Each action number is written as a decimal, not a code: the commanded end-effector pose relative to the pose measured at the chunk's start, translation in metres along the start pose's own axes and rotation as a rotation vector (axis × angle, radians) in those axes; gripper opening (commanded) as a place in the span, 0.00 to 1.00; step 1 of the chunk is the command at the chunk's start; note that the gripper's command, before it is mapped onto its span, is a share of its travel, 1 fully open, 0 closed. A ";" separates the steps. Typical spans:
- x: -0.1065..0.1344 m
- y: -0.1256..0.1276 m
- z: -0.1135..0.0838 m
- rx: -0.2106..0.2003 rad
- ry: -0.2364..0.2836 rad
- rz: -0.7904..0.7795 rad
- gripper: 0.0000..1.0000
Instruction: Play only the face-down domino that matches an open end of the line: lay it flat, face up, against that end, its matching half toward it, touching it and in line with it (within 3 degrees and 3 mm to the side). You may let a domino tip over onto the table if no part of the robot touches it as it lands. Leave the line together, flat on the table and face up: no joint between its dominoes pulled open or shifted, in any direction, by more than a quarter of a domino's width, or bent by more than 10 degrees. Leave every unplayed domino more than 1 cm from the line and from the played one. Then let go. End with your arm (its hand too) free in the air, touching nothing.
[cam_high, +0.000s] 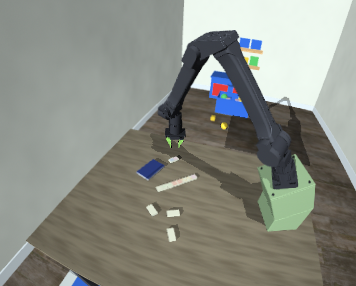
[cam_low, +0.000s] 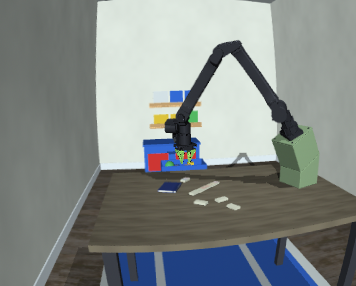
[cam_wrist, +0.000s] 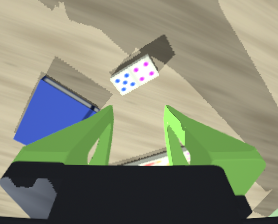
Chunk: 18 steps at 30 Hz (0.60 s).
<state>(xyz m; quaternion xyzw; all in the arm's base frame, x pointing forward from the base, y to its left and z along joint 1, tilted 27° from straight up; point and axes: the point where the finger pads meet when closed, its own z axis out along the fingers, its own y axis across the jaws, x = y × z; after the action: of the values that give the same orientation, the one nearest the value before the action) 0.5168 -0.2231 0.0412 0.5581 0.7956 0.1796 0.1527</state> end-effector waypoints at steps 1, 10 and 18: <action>-0.005 0.019 -0.013 -0.020 -0.039 0.264 0.42; 0.000 0.008 -0.003 0.000 -0.016 0.295 0.42; -0.003 0.020 -0.010 -0.007 -0.030 0.743 0.42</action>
<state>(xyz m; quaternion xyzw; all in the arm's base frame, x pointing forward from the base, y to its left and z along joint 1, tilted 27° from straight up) 0.5168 -0.2162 0.0394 0.7433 0.6295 0.2044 0.0971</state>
